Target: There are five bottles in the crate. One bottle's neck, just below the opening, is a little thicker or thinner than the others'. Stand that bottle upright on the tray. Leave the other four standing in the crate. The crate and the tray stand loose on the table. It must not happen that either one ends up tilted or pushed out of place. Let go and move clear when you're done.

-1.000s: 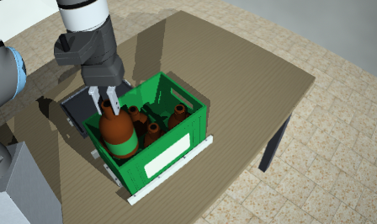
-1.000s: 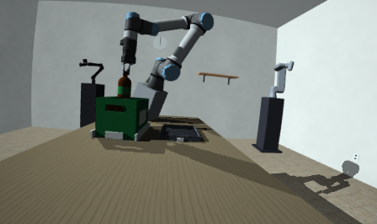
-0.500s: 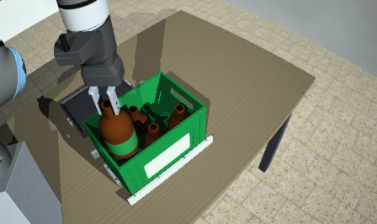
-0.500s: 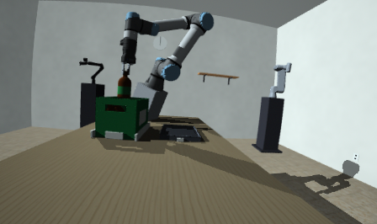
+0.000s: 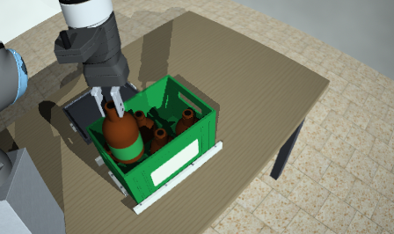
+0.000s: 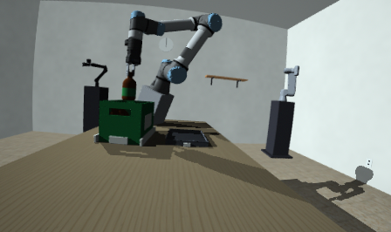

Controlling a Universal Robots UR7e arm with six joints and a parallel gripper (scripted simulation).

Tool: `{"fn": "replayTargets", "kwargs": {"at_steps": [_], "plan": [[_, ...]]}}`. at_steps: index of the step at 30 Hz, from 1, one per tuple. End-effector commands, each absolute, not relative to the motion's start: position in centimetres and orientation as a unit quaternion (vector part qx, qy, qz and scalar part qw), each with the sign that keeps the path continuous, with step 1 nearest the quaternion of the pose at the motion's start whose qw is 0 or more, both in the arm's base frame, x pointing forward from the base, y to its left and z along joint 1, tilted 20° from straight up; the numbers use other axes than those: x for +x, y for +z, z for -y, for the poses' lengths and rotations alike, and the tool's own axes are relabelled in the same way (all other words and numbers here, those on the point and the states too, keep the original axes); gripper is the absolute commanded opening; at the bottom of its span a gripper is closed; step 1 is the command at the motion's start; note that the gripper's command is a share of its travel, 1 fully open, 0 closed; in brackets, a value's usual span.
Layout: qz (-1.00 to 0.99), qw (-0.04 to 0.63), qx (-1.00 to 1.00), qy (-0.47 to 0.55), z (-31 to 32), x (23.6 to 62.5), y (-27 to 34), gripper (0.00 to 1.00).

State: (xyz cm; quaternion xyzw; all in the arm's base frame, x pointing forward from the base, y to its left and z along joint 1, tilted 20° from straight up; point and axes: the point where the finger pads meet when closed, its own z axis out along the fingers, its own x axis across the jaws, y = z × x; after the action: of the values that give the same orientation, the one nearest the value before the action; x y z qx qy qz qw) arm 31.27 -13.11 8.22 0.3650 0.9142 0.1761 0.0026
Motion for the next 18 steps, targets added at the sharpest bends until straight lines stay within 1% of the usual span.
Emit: {"fn": "replayTargets", "kwargs": {"at_steps": [1, 18], "plan": [[-0.914, 0.003, 0.365, 0.176, 13.30, 31.22, 8.67, 0.00], [-0.914, 0.003, 0.365, 0.176, 13.49, 31.14, 9.24, 0.00]]}}
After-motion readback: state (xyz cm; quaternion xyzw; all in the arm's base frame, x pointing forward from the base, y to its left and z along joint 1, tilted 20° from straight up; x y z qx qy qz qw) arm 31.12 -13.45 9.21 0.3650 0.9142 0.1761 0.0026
